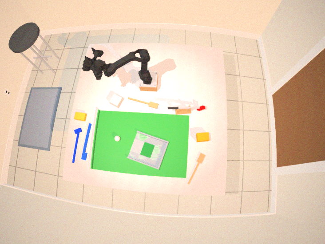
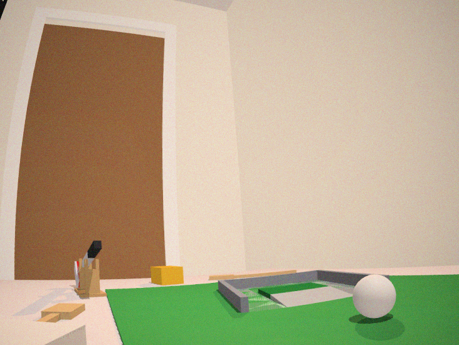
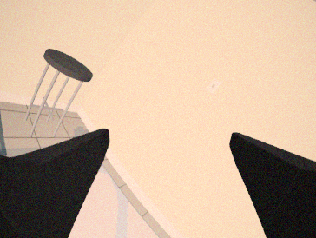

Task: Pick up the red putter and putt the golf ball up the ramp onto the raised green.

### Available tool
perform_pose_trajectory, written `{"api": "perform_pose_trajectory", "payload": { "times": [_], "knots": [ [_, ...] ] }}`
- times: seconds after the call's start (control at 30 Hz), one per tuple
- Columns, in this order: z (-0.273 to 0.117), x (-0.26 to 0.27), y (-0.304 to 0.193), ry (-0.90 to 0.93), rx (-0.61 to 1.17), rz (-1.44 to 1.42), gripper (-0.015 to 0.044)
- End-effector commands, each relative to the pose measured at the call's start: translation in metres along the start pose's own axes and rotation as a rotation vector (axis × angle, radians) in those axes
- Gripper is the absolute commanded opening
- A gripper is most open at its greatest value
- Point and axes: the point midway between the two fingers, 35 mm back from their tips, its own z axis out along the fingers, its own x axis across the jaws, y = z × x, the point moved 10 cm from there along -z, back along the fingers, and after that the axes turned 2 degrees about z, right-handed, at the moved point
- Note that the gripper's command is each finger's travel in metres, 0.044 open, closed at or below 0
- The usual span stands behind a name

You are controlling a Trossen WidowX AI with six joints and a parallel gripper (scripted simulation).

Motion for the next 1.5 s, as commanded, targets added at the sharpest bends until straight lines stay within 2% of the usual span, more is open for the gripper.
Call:
{"api": "perform_pose_trajectory", "payload": {
  "times": [0.0, 0.03, 0.37, 0.7, 1.07, 1.47],
  "knots": [
    [-0.002, 0.001, 0.000, 0.007, -0.006, -0.005, 0.0426],
    [-0.006, 0.004, 0.001, 0.030, -0.023, -0.019, 0.0440],
    [-0.115, 0.046, 0.006, 0.472, -0.386, -0.297, 0.0440],
    [-0.237, 0.050, -0.022, 0.904, -0.782, -0.571, 0.0440],
    [-0.352, 0.008, -0.091, 1.318, -1.195, -0.876, 0.0440],
    [-0.417, -0.068, -0.182, 1.645, -1.586, -1.273, 0.0440]
  ]
}}
